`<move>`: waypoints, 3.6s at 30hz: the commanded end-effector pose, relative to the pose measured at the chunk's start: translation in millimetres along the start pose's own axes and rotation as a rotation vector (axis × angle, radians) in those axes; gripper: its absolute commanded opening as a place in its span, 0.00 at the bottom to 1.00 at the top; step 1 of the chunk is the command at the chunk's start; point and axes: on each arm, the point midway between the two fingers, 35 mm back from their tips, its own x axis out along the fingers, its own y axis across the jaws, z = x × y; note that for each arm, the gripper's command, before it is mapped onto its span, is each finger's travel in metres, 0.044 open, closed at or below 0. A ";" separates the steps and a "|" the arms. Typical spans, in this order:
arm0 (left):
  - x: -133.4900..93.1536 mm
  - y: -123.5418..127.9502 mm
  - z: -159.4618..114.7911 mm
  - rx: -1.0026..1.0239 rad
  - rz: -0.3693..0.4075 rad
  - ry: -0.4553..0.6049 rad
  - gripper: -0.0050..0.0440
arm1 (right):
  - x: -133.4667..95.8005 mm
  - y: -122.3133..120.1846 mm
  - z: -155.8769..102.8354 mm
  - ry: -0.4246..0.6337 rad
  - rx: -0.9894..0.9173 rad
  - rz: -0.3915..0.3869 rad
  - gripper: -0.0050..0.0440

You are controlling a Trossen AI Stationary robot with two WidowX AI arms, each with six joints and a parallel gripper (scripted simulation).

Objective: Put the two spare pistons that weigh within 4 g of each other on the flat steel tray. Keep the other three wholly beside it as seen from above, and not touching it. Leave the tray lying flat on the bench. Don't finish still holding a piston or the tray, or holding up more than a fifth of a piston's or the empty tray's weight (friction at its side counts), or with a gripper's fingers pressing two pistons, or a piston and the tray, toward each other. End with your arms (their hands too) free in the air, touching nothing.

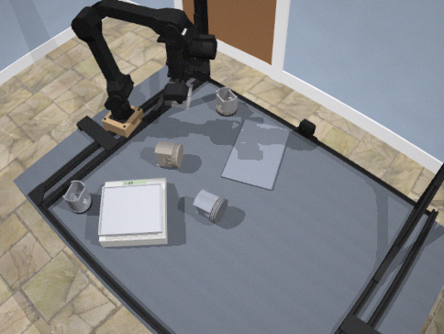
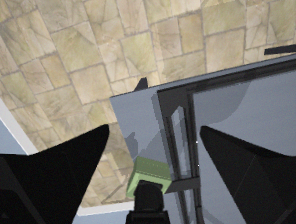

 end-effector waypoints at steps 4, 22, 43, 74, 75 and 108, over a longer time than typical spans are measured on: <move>0.1 -0.4 -0.4 0.003 -0.003 0.002 1.00 | -2.6 21.0 13.4 -0.009 0.002 -0.003 0.43; 0.1 -0.4 -0.4 0.003 -0.003 0.002 1.00 | -2.4 28.9 17.5 -0.141 -0.343 -0.056 0.43; 0.1 -0.4 -0.4 0.003 -0.003 0.002 1.00 | 14.2 28.9 19.3 -0.225 -0.559 -0.090 0.43; 0.1 -0.4 -0.4 0.003 -0.003 0.002 1.00 | 58.9 28.7 24.4 -0.225 -0.559 -0.090 0.43; 0.1 -0.4 -0.4 0.003 -0.003 0.002 1.00 | 60.6 28.7 24.6 -0.225 -0.559 -0.090 0.43; 0.1 -0.4 -0.4 0.003 -0.003 0.002 1.00 | 108.6 28.4 30.0 -0.225 -0.559 -0.090 0.43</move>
